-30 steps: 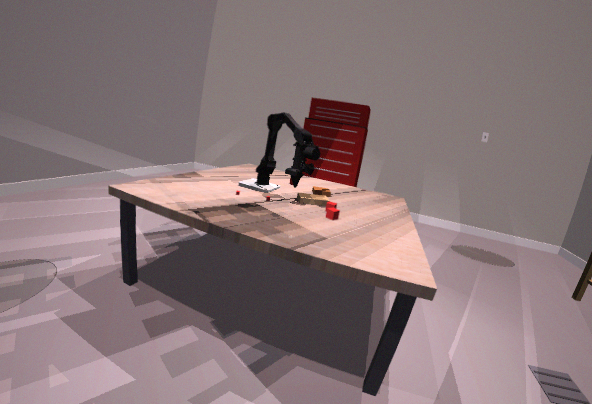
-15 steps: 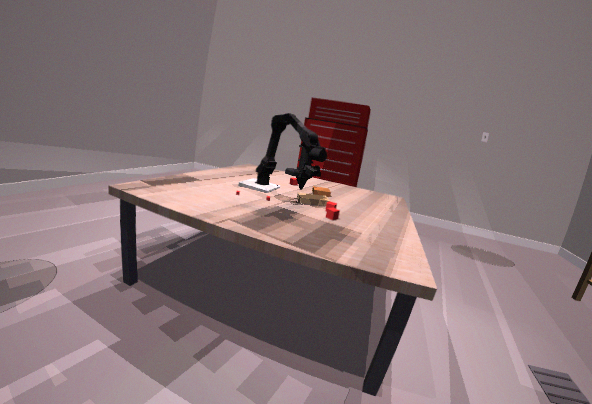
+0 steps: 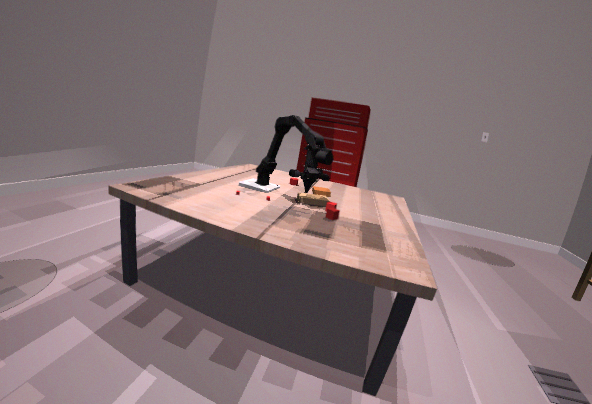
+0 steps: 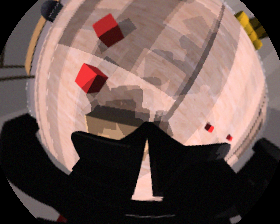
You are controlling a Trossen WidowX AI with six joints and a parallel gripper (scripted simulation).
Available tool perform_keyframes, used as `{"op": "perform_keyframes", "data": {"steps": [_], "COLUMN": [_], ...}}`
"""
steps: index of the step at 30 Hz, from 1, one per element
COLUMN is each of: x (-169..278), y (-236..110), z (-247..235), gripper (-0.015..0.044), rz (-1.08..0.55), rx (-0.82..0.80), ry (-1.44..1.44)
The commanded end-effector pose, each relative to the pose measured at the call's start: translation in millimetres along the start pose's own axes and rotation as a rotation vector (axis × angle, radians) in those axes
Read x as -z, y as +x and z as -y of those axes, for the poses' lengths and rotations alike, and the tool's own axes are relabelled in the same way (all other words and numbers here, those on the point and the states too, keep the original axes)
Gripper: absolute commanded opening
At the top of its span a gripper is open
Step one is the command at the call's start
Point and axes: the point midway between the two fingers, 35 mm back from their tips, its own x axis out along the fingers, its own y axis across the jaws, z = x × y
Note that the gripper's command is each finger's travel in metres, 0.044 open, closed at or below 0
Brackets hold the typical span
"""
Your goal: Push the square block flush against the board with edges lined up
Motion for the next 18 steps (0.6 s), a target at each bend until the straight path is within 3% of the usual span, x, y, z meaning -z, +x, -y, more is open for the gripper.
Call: {"op": "perform_keyframes", "data": {"steps": [1, 5, 9, 18], "x": [-3, -3, -3, 0], "y": [1, 4, 53, 56], "z": [-3, -3, -3, -3], "gripper": [0.0, 0.0, 0.0, 0.0], "rz": [-0.005, -0.005, -0.005, -0.005], "rx": [0.0, 0.0, 0.0, 0.0], "ry": [0.061, 0.061, 0.066, 0.066]}}
